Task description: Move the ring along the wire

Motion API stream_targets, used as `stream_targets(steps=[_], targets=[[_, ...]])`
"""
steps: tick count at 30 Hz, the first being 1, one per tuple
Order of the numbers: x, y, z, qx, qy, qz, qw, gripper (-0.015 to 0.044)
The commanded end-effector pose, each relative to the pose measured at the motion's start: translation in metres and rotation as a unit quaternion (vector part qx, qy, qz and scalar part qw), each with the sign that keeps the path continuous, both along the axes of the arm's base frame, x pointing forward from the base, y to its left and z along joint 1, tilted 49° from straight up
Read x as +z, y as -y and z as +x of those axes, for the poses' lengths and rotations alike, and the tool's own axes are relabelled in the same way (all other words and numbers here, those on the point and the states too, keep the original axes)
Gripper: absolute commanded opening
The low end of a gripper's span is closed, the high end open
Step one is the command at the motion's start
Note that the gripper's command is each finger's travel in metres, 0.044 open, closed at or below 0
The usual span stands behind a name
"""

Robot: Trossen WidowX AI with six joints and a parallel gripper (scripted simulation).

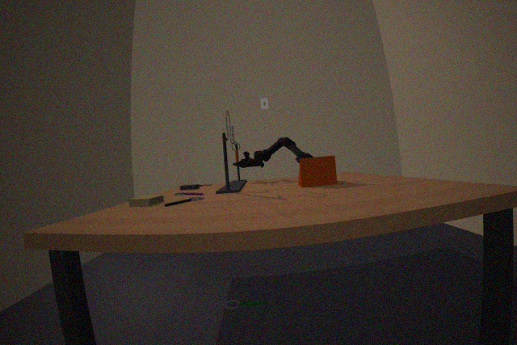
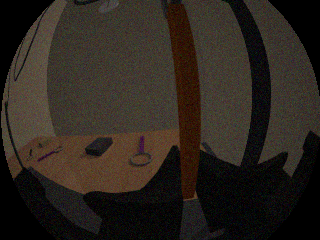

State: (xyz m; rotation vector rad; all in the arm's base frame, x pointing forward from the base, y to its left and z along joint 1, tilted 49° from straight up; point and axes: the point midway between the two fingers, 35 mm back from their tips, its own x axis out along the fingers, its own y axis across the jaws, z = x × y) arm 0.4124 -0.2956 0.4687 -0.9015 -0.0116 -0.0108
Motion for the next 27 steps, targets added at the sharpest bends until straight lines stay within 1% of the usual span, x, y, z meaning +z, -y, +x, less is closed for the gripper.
stream_targets(steps=[1, 11, 27], targets=[[0.001, -0.001, 0.0, -0.002, 0.001, 0.002, 1.0, -0.015], [-0.003, -0.004, -0.002, -0.008, -0.004, 0.002, 1.0, -0.015], [-0.013, -0.02, -0.037, -0.117, -0.092, 0.008, 0.989, -0.015]])
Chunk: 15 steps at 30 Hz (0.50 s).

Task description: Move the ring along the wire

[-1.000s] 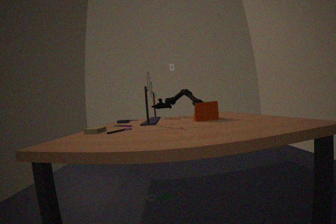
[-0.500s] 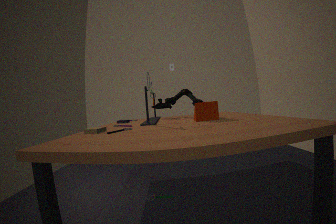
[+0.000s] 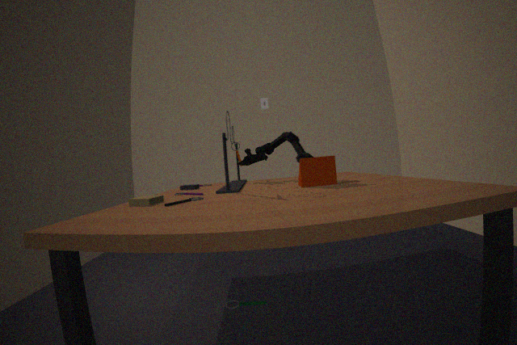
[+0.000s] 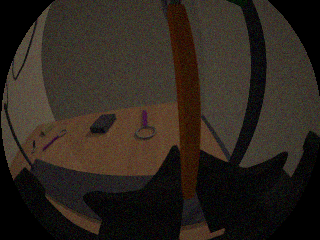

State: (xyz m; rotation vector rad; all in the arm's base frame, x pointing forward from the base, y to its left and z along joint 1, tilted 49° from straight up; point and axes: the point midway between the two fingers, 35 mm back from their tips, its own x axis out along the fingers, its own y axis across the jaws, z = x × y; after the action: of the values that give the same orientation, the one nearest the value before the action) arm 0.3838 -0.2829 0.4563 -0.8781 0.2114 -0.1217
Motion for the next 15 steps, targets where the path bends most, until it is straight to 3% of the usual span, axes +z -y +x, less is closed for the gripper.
stream_targets(steps=[1, 15], targets=[[-0.001, -0.008, -0.01, -0.028, -0.024, -0.001, 0.999, -0.015], [-0.011, -0.03, -0.034, -0.105, -0.094, 0.032, 0.989, -0.015]])
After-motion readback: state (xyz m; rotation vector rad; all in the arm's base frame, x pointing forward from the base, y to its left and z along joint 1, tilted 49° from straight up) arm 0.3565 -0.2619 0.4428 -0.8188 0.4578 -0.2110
